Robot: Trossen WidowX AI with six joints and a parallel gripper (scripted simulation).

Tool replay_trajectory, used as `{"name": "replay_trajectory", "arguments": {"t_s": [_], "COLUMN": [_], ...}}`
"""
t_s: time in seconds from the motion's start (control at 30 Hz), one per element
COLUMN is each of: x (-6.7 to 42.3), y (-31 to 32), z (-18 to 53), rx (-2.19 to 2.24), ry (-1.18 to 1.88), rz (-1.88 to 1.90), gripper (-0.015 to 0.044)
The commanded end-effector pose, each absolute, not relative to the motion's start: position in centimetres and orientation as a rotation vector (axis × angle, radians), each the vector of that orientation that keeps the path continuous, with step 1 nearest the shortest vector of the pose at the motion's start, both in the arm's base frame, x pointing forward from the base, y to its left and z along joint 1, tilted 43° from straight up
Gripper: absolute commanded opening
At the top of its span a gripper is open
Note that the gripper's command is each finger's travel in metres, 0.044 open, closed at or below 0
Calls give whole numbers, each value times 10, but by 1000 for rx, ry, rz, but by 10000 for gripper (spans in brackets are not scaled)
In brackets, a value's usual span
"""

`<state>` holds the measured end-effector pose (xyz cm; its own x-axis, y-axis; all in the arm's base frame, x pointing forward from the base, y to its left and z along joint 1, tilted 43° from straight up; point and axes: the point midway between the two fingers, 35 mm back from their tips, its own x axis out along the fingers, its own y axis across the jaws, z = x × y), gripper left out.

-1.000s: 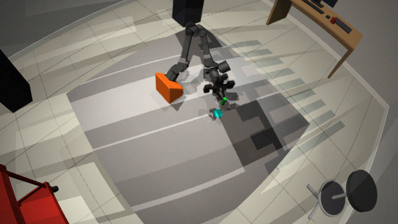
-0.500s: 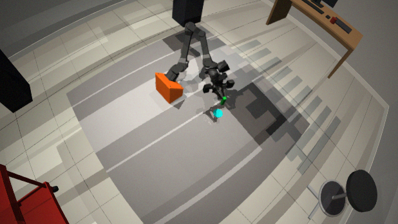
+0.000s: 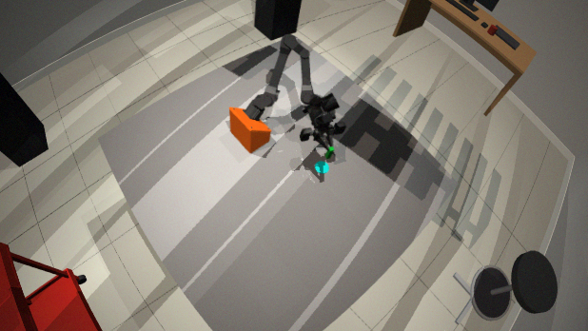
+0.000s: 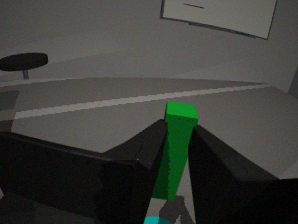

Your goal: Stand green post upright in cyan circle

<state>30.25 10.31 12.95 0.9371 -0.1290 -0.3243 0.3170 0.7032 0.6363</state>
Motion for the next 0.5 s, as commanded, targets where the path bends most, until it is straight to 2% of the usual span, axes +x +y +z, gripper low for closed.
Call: {"name": "replay_trajectory", "arguments": {"t_s": [0.0, 0.47], "x": [302, 296], "y": [110, 138], "z": [118, 86], "rx": [752, 751], "ry": [269, 267], "rz": [-259, -257], "gripper": [23, 23]}}
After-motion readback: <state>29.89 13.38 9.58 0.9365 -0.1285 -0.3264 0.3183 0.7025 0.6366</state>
